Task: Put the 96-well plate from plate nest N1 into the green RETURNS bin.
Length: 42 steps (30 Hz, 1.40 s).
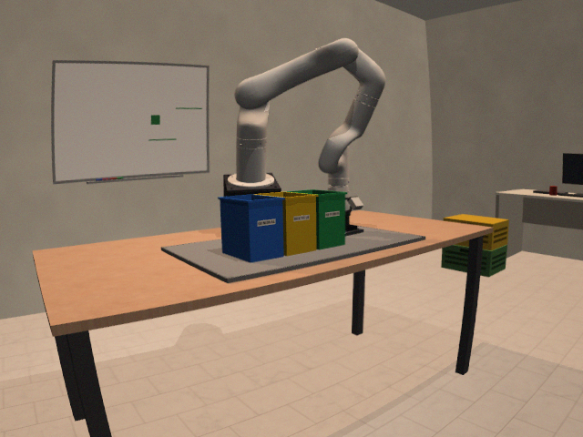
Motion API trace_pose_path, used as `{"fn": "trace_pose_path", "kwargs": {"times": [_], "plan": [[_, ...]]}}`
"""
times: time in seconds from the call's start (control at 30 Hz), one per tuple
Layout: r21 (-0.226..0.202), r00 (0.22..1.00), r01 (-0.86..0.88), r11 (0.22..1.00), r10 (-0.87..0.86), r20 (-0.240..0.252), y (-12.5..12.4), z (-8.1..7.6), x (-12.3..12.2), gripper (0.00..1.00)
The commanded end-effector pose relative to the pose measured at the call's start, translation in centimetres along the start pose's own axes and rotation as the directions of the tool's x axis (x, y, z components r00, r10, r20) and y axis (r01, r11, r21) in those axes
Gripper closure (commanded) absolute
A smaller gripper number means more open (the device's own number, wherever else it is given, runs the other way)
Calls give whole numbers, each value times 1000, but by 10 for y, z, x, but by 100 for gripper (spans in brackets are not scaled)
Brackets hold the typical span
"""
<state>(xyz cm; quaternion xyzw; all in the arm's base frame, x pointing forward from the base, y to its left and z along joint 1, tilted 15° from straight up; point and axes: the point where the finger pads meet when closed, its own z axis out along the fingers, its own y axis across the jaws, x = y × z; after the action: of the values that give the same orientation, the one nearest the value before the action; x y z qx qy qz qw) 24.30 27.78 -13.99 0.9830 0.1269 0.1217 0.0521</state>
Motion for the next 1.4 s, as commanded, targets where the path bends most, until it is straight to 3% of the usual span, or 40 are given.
{"fn": "trace_pose_path", "kwargs": {"times": [0.0,1.37], "plan": [[1,1000,0,1000,0,-1,0,-3,0,100],[1,1000,0,1000,0,-1,0,-22,0,100]]}}
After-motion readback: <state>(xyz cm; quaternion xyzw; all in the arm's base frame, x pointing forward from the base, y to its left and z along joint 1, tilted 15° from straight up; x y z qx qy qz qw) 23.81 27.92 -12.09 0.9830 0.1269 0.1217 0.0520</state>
